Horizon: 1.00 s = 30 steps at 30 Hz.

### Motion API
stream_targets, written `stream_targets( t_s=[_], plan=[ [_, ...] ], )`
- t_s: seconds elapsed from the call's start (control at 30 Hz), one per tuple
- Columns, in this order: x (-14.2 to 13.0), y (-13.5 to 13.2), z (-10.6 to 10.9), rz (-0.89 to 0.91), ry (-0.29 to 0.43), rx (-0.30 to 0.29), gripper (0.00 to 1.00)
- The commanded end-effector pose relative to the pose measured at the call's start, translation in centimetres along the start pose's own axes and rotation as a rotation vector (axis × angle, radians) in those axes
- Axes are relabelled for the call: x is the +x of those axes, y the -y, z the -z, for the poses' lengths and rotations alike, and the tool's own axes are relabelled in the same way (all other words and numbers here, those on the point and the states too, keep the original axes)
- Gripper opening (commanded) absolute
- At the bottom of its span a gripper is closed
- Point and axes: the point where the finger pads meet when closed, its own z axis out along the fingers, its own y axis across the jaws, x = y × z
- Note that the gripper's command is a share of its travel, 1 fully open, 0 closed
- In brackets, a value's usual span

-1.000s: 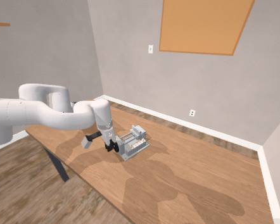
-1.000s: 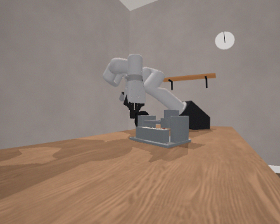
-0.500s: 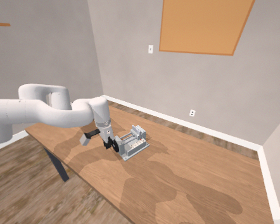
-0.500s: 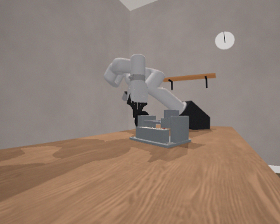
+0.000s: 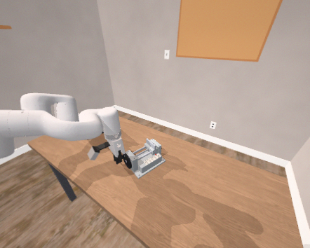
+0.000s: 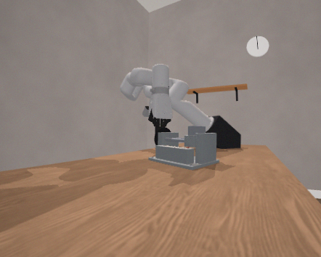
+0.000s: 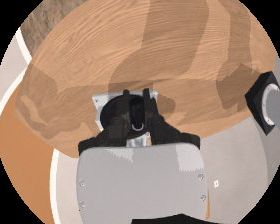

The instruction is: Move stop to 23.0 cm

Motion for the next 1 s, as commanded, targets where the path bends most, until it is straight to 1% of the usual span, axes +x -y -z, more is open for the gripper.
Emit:
stream_targets(
  t_s=[0.0, 0.37, 0.97],
  plan=[
    [0.0, -0.3, -0.1, 0.0, 0.002, 0.002, 0.06],
    [-0.1, -1.1, -1.0, 0.0, 0.002, 0.002, 0.06],
    [-0.1, -1.5, -2.0, 0.0, 0.002, 0.002, 0.06]
  ],
)
